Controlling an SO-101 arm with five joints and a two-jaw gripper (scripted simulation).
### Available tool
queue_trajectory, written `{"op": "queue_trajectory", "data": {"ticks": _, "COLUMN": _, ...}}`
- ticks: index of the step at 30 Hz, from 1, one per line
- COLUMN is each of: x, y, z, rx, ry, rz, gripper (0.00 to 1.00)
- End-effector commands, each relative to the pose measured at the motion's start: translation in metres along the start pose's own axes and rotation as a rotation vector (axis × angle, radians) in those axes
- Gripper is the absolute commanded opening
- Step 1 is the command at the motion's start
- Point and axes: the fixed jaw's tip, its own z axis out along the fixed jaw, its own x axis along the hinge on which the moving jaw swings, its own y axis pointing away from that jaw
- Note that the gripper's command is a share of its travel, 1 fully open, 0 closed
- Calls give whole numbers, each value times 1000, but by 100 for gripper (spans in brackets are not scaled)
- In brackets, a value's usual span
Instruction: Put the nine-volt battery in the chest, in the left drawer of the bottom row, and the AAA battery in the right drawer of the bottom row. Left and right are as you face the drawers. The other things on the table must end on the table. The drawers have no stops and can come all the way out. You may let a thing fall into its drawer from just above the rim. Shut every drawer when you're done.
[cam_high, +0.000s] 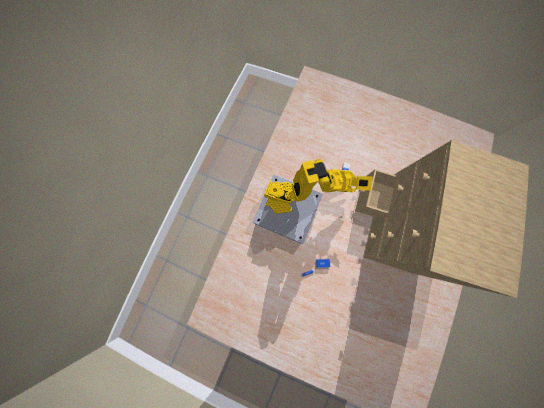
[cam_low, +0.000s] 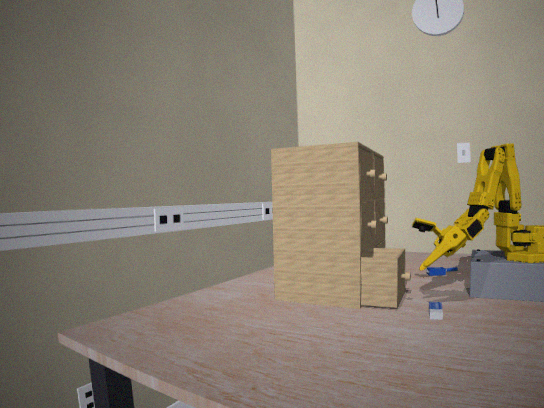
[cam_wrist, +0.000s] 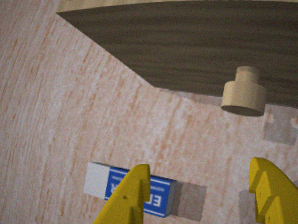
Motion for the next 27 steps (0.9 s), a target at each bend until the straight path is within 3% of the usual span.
{"op": "queue_trajectory", "data": {"ticks": 1, "x": -1, "y": 0, "z": -5, "rx": 22, "ry": 40, "rz": -43, "gripper": 21}}
{"op": "queue_trajectory", "data": {"ticks": 27, "x": -4, "y": 1, "z": -40, "rx": 77, "ry": 184, "rz": -255, "gripper": 21}}
